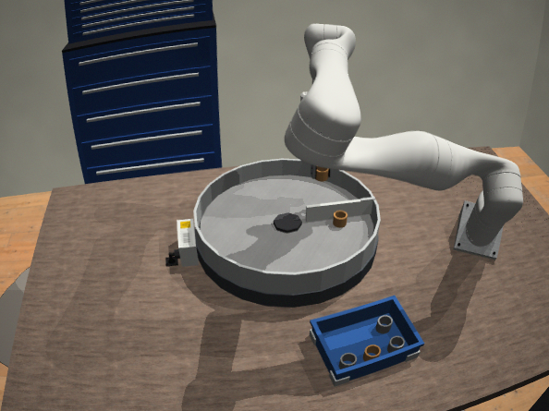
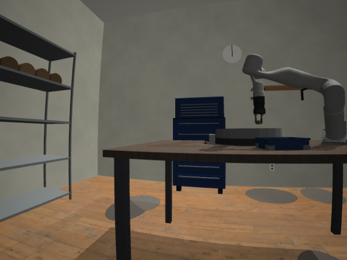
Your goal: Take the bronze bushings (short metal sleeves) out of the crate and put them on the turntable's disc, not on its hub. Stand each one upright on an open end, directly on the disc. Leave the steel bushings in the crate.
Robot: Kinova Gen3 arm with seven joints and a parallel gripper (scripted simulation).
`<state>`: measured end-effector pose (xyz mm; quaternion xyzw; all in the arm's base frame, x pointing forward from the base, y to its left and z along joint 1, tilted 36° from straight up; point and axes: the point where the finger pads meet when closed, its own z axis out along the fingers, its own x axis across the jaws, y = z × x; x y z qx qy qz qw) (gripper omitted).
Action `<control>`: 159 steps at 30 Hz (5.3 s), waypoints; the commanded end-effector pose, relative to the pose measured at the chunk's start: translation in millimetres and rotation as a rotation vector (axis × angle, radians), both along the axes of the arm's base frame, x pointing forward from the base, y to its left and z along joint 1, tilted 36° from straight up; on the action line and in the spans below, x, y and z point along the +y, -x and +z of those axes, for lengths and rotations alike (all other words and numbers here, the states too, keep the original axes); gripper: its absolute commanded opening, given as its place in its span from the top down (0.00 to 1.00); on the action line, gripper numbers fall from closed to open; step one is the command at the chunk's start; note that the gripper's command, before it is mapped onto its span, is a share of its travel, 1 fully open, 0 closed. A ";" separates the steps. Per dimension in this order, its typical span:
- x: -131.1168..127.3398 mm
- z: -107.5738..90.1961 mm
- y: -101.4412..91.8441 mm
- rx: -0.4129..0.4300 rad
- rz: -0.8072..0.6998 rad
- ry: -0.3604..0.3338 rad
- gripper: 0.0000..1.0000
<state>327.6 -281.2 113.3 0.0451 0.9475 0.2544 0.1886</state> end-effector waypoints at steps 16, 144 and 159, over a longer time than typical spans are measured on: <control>7.0 -22.3 -10.9 -0.007 0.002 0.009 1.00; 28.7 -58.1 -27.3 -0.007 0.000 0.008 1.00; 28.7 -58.1 -27.3 -0.007 0.000 0.008 1.00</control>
